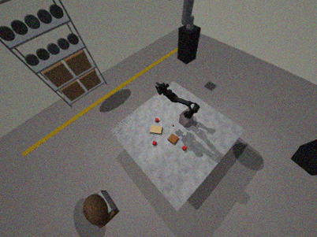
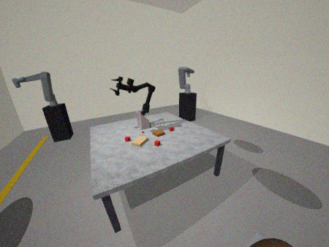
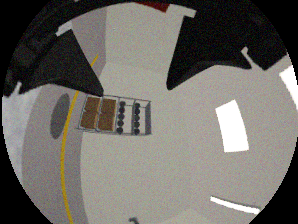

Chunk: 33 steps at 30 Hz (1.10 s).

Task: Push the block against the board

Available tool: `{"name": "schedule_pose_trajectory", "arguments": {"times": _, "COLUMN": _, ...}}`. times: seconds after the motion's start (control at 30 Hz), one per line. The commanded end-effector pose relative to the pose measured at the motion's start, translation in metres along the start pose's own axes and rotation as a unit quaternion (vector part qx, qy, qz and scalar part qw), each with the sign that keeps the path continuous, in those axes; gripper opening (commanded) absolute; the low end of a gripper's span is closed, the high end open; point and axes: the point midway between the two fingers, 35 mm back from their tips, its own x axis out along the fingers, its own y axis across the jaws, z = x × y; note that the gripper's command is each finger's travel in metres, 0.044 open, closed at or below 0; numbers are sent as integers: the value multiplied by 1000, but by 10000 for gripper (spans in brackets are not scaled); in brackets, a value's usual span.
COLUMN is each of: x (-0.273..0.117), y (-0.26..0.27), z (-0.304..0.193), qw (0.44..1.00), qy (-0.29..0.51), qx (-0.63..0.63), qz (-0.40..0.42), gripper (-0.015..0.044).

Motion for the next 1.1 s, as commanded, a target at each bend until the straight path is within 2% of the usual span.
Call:
{"name": "schedule_pose_trajectory", "arguments": {"times": 0.0, "x": 0, "y": 0, "z": 0, "qw": 1000, "qy": 0, "qx": 0, "qz": 0, "gripper": 374}}
{"name": "schedule_pose_trajectory", "arguments": {"times": 0.1, "x": -1, "y": -1, "z": -4, "qw": 1000, "qy": 5, "qx": -10, "qz": -2, "gripper": 295}}
{"name": "schedule_pose_trajectory", "arguments": {"times": 0.47, "x": -25, "y": -20, "z": -70, "qw": 980, "qy": 96, "qx": -170, "qz": -29, "gripper": 6}}
{"name": "schedule_pose_trajectory", "arguments": {"times": 0.7, "x": -45, "y": -35, "z": -109, "qw": 949, "qy": 156, "qx": -270, "qz": -35, "gripper": 0}}
{"name": "schedule_pose_trajectory", "arguments": {"times": 1.07, "x": -84, "y": -51, "z": -152, "qw": 908, "qy": 227, "qx": -350, "qz": -41, "gripper": 0}}
